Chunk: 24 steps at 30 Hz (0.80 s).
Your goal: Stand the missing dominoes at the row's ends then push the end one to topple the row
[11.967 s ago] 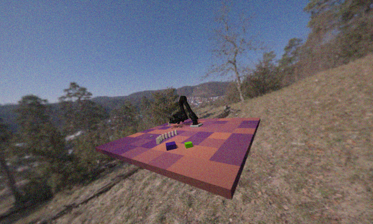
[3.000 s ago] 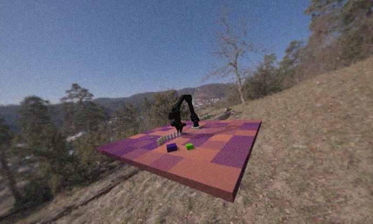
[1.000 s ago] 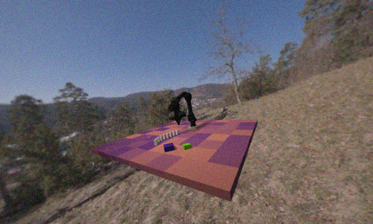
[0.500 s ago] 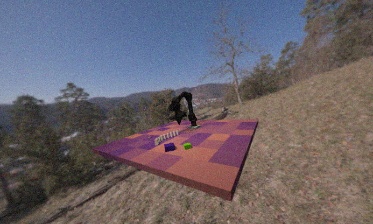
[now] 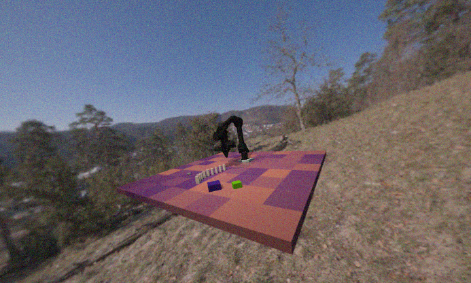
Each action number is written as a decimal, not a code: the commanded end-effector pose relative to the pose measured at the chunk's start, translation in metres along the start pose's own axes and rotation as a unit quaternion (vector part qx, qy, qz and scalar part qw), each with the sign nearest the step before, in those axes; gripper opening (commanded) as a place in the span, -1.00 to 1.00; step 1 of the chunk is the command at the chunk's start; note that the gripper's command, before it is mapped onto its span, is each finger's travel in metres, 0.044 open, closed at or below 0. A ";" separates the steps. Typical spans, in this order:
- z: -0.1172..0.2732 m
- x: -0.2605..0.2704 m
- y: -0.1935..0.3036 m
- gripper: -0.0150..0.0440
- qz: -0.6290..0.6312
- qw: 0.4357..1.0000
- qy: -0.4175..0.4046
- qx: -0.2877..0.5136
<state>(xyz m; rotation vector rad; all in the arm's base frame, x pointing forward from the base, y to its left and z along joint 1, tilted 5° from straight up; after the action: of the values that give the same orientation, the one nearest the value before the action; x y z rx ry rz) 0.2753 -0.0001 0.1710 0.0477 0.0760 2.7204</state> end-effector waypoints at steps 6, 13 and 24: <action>0.000 0.000 0.000 -0.49 0.002 1.000 0.001 -0.001; -0.078 0.001 -0.001 -0.49 0.002 1.000 0.001 0.000; -0.080 -0.004 -0.002 -0.49 0.002 1.000 0.001 -0.001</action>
<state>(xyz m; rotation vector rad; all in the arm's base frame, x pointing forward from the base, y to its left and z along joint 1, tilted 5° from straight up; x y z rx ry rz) 0.2727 -0.0028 0.0914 0.0494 0.0759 2.7217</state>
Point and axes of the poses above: the point midway between the two fingers, 35 mm back from their tips, its own z axis back along the fingers, its own x axis across the jaws, y = z × x, the point moved 7 cm from there along z, back along the fingers, and after that the axes turned 9 degrees about -z, right-handed, at the moved point
